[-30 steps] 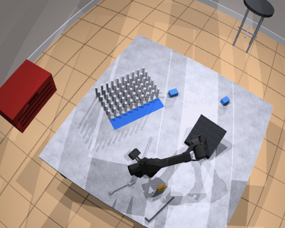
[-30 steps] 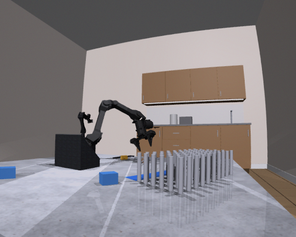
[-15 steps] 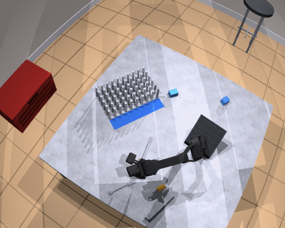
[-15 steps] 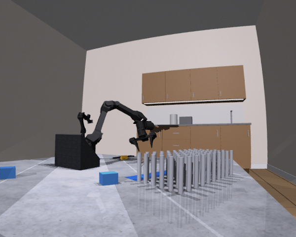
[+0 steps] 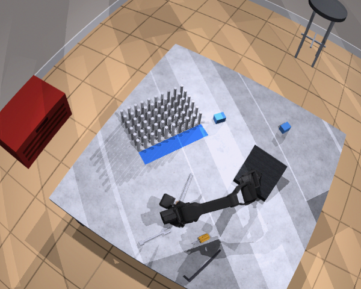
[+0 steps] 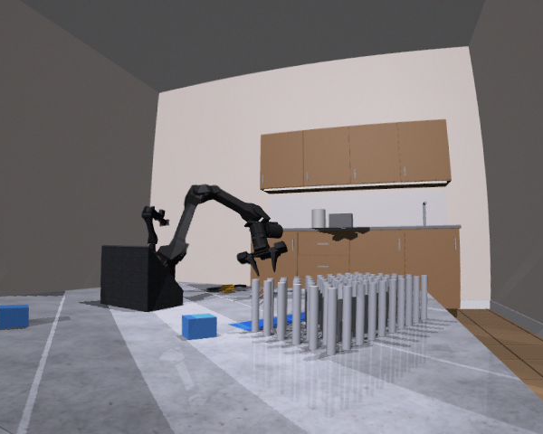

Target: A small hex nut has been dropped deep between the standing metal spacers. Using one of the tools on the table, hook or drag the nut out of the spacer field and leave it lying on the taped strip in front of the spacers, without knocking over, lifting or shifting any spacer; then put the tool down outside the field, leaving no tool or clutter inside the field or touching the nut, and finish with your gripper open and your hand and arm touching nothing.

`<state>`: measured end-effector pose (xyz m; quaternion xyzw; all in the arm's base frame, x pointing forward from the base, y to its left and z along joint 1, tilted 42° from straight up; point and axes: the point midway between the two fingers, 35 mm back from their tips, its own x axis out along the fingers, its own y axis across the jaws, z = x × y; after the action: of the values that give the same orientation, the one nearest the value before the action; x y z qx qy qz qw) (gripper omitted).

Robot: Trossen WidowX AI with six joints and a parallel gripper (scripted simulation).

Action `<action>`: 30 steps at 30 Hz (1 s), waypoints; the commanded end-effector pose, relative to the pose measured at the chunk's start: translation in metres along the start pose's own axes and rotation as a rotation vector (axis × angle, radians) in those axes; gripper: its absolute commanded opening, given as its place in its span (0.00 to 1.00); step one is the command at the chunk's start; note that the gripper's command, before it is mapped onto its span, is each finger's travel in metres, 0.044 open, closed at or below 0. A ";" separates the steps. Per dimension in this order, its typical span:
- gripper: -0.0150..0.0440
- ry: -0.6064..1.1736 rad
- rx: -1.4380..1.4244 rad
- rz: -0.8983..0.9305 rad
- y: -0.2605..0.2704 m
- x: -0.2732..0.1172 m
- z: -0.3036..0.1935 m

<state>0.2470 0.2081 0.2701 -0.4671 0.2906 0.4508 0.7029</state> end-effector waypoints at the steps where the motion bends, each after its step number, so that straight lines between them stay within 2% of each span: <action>1: 0.73 0.004 -0.005 0.000 0.000 0.001 0.000; 30: 0.73 0.003 -0.004 0.002 0.011 0.043 0.015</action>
<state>0.2545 0.2343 0.2459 -0.4680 0.2857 0.4507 0.7044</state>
